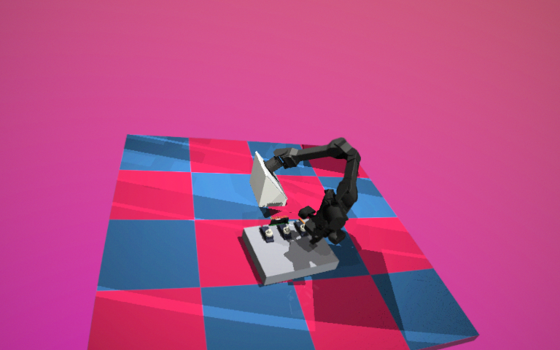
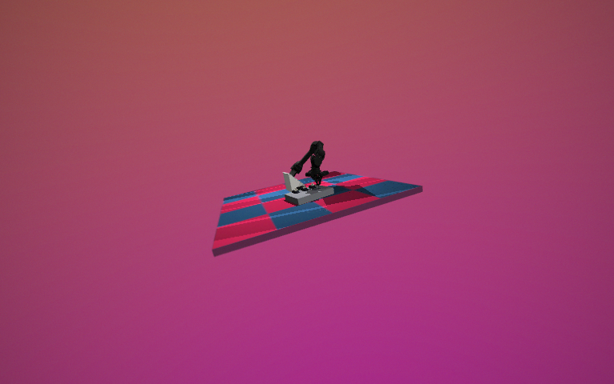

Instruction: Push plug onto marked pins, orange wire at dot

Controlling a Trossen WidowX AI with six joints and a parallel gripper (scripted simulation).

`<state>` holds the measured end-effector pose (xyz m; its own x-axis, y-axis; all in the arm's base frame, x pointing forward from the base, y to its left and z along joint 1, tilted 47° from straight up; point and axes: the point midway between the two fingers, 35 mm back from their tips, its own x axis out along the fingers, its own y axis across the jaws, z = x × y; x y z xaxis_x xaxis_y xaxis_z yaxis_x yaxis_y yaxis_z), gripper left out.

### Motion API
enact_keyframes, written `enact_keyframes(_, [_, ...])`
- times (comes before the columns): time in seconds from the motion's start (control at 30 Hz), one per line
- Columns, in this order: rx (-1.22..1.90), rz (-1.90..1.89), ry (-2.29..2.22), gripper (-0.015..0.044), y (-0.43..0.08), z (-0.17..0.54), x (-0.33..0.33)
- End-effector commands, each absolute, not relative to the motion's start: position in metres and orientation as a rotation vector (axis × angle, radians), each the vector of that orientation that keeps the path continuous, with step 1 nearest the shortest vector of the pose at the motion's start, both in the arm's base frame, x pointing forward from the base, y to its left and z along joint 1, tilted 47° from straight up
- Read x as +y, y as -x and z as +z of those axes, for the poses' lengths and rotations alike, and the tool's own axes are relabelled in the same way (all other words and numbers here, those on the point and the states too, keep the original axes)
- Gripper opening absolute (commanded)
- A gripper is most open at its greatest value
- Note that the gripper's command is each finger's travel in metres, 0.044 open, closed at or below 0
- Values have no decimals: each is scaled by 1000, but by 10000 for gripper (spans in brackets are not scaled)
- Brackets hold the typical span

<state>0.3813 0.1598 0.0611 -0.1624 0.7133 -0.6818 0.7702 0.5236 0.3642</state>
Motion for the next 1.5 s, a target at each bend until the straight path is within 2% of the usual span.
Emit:
enact_keyframes(0.0, [1892, -80, -1220, 0, -386, 79, 141])
enact_keyframes(0.6, [1821, 156, -1018, 0, -357, 53, 89])
enact_keyframes(1.47, [1636, 643, -593, 0, -260, 5, 20])
